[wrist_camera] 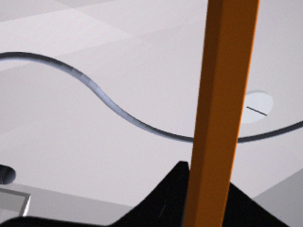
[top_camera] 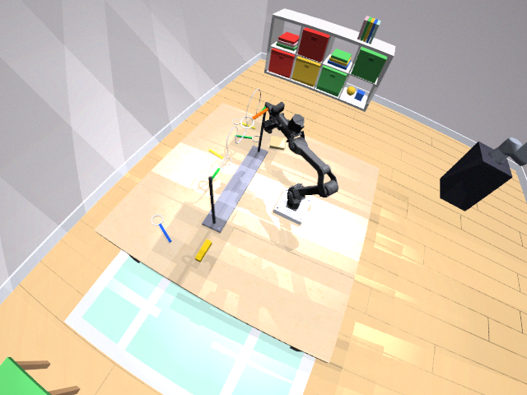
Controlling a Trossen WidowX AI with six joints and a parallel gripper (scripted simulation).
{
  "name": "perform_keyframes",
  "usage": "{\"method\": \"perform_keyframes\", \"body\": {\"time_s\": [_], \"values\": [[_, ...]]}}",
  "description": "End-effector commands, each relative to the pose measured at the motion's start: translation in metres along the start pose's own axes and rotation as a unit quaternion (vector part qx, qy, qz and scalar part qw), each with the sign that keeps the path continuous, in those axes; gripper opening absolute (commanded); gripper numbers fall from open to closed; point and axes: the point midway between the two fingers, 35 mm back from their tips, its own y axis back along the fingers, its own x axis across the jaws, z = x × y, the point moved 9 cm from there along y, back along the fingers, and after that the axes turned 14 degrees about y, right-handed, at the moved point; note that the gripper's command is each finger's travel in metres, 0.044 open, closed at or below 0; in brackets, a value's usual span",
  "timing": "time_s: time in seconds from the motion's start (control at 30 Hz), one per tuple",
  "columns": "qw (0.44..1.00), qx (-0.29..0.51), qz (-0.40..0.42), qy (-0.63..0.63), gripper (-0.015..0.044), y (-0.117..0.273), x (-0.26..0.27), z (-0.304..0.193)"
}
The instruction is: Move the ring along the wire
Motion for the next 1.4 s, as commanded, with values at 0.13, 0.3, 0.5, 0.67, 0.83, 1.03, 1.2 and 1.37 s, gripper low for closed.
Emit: {"method": "perform_keyframes", "body": {"time_s": [0.13,0.3,0.5,0.67,0.83,1.03,1.2,1.37], "values": [[0.998,0.0,0.034,-0.057,-0.015,0.003,0.016,0.006],[0.993,0.0,0.062,-0.104,-0.015,0.007,0.027,0.012],[0.982,0.0,0.095,-0.161,-0.015,0.011,0.038,0.02],[0.97,-0.001,0.124,-0.21,-0.015,0.016,0.047,0.028],[0.953,-0.001,0.154,-0.262,-0.015,0.021,0.055,0.038],[0.927,-0.002,0.19,-0.323,-0.015,0.028,0.062,0.05],[0.902,-0.002,0.219,-0.372,-0.015,0.035,0.067,0.061],[0.873,-0.003,0.248,-0.421,-0.015,0.041,0.07,0.073]]}}
